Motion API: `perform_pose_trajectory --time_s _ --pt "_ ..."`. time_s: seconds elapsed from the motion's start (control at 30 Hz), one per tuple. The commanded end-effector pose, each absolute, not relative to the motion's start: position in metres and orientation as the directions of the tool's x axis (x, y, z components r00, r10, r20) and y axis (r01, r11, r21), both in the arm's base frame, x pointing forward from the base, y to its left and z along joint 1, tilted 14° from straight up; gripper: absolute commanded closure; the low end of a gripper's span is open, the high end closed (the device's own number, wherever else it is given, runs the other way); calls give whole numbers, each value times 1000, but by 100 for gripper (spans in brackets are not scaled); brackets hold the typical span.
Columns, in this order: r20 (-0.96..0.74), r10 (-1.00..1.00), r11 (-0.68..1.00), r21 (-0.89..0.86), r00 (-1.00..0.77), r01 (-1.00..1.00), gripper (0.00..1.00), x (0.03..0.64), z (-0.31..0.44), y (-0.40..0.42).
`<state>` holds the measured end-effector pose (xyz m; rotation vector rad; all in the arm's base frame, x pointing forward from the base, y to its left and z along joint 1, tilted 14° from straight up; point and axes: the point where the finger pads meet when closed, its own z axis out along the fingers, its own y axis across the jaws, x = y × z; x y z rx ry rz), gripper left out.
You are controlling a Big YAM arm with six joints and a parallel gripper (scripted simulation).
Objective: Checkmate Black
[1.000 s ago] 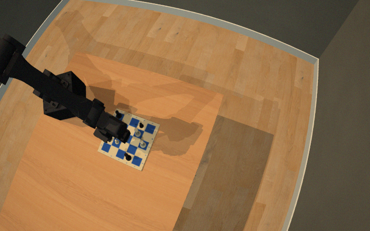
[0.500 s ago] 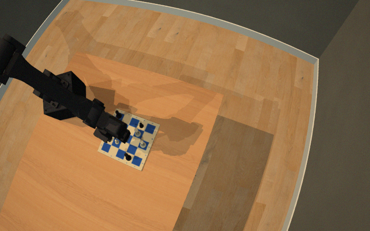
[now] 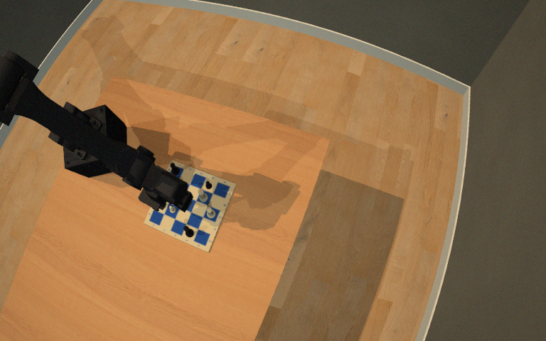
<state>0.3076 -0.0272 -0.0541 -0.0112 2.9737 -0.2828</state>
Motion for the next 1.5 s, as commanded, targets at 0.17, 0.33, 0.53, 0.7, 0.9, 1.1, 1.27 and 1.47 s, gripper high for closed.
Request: perform_pose_trajectory --time_s 0.17,0.33,0.53,0.7,0.9,1.1,1.27,1.47 --pt "-154 -19 982 -187 -988 10 67 312 -62 -33" --pt "-152 -19 982 -187 -988 9 67 311 -66 -33" --pt "-149 -19 982 -187 -989 9 67 310 -75 -35" --pt "-149 -19 982 -187 -989 9 67 312 -83 -37" --pt "-152 -19 982 -187 -988 10 67 314 -89 -38" --pt "-158 -19 982 -187 -987 11 67 319 -96 -40" --pt "-162 -19 982 -187 -987 12 67 323 -100 -41" --pt "-170 -19 982 -187 -985 13 67 326 -101 -41"
